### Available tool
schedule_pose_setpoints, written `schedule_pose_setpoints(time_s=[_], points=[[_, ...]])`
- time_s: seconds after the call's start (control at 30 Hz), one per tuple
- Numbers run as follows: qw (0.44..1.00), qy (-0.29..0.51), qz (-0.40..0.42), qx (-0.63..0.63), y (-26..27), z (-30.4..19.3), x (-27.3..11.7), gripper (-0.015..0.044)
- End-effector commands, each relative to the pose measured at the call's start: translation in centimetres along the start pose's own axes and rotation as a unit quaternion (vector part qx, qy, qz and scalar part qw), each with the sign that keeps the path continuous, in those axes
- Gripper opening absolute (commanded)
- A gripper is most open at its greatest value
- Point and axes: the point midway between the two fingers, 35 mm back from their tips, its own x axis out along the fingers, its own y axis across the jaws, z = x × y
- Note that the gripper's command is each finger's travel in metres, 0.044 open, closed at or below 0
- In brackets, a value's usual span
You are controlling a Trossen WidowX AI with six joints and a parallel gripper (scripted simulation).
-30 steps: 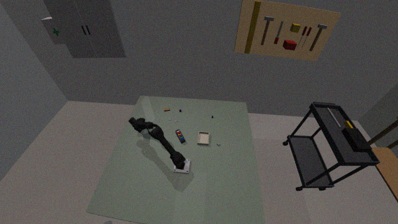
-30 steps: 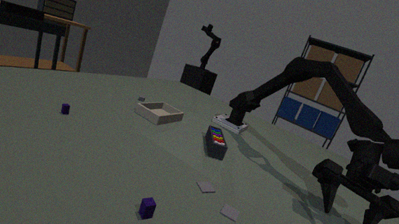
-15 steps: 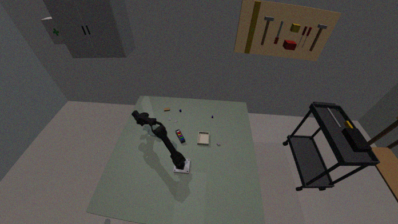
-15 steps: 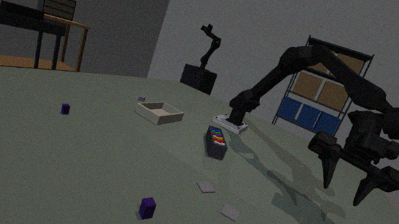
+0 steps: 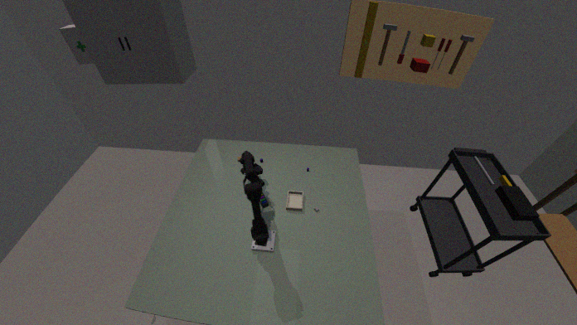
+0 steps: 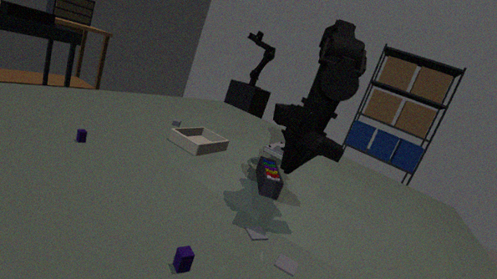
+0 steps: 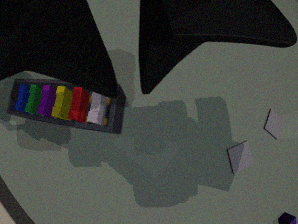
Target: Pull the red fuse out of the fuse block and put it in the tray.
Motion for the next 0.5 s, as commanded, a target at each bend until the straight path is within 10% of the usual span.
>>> schedule_pose_setpoints(time_s=[0.0,0.47], points=[[0.993,0.065,-0.02,0.099,-4.91,0.24,-0.25,0.0072],[0.992,0.069,-0.021,0.105,-5.19,0.13,0.24,0.0072]])
